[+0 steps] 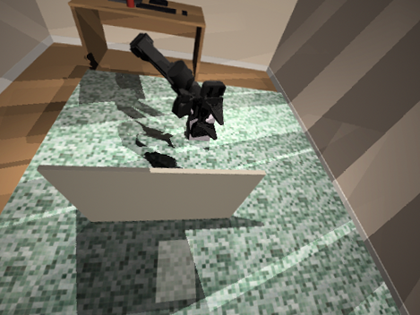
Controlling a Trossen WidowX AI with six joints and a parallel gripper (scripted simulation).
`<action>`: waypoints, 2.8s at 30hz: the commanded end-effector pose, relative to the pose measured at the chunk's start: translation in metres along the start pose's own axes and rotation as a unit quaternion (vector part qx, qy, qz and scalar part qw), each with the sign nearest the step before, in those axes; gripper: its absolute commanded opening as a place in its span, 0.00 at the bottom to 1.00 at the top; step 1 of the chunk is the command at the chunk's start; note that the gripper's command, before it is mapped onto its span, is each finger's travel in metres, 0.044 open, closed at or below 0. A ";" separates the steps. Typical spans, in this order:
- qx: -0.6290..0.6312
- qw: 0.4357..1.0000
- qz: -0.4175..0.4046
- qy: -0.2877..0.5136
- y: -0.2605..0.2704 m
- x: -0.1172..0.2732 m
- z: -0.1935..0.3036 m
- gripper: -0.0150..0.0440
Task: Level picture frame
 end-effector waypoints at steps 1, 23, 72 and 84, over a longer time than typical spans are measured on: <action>0.017 0.996 0.019 -0.082 -0.026 0.028 -0.028 0.69; 0.045 0.984 0.047 -0.167 -0.048 0.057 -0.047 0.69; 0.045 0.984 0.047 -0.167 -0.048 0.057 -0.047 0.69; 0.045 0.984 0.047 -0.167 -0.048 0.057 -0.047 0.69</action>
Point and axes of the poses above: the point midway between the two fingers, 35 mm back from their tips, its own x axis back along the fingers, its own y axis across the jaws, z = x × y, the point moved 10 cm from there along x, back along the fingers, and after that the axes turned 11 degrees about x, right-handed, at the moved point
